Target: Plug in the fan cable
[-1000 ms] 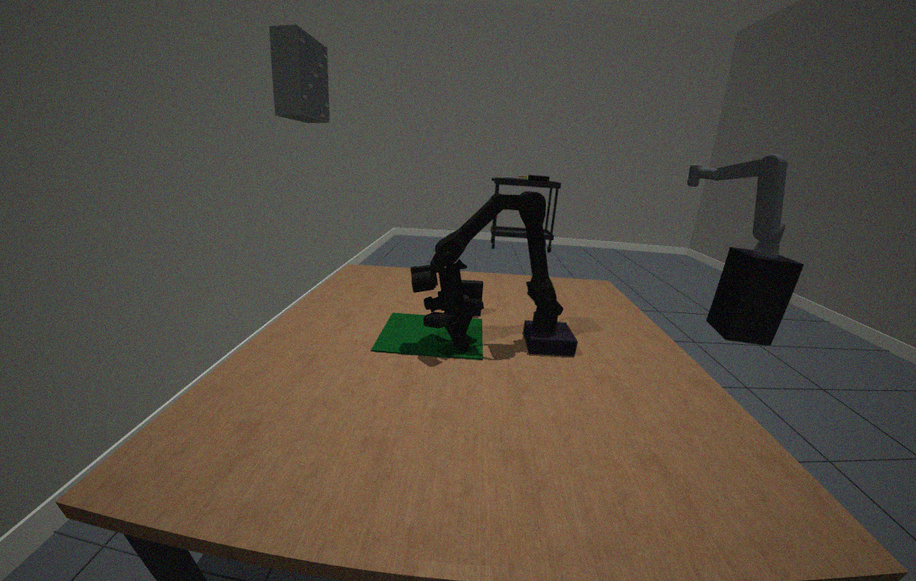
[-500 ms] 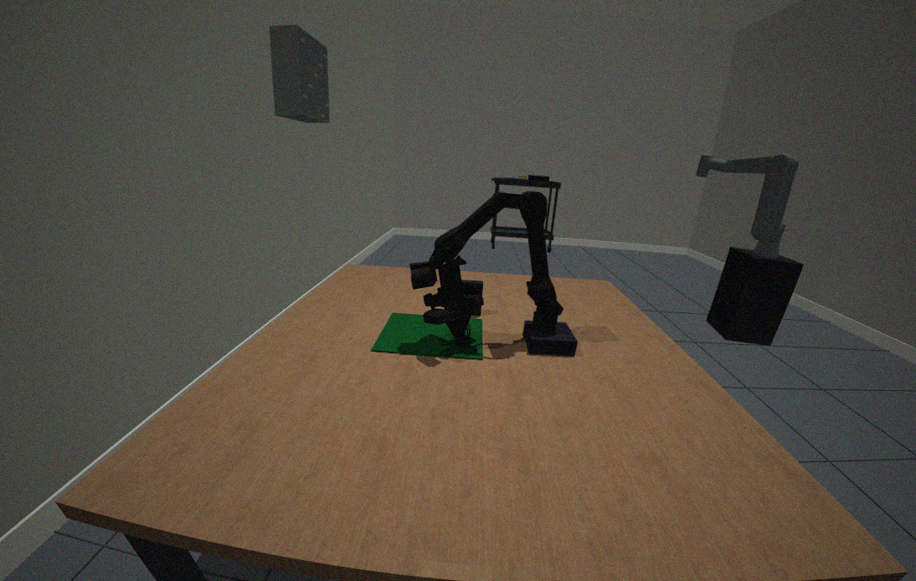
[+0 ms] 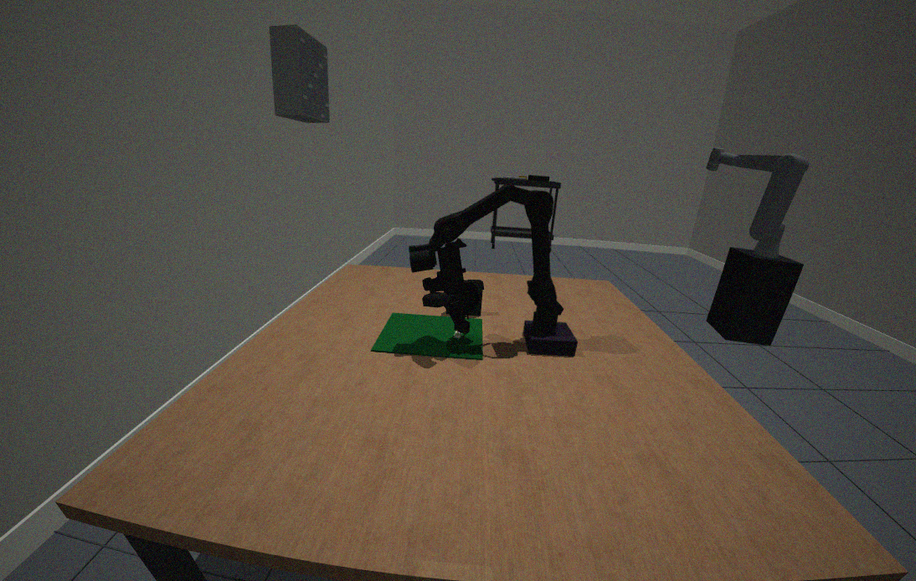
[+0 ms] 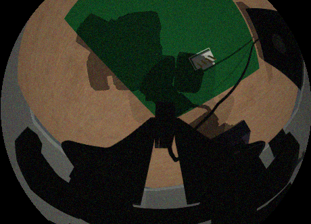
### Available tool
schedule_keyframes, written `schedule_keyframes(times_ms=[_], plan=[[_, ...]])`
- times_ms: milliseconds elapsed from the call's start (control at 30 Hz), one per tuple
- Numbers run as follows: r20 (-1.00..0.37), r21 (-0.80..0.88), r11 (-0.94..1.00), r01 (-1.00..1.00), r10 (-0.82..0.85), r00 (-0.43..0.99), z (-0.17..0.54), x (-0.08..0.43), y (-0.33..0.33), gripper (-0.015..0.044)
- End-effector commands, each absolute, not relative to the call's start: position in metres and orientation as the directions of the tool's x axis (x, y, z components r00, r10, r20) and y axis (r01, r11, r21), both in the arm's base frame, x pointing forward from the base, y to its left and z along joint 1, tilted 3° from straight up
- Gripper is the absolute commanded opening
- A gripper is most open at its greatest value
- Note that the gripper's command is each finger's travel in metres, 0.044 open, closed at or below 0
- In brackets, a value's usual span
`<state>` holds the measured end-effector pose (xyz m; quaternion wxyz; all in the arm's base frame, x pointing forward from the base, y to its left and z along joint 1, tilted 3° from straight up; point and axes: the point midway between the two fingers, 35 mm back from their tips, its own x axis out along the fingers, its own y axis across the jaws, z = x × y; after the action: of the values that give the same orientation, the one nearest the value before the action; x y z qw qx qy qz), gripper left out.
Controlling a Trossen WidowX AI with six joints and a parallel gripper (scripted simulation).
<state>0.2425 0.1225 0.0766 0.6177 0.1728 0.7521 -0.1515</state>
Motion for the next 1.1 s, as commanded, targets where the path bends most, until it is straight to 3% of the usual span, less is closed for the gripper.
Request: schedule_keyframes(times_ms=[0,433,1067], plan=[[-0.982,-0.009,0.892,0.452,0.078,-0.173,0.092,0.242,0.123,0.0000],[-0.983,-0.010,0.893,0.450,0.074,-0.167,0.119,0.239,0.123,0.0000],[-0.999,-0.008,0.893,0.451,-0.031,0.044,0.123,0.286,0.120,0.0000]])
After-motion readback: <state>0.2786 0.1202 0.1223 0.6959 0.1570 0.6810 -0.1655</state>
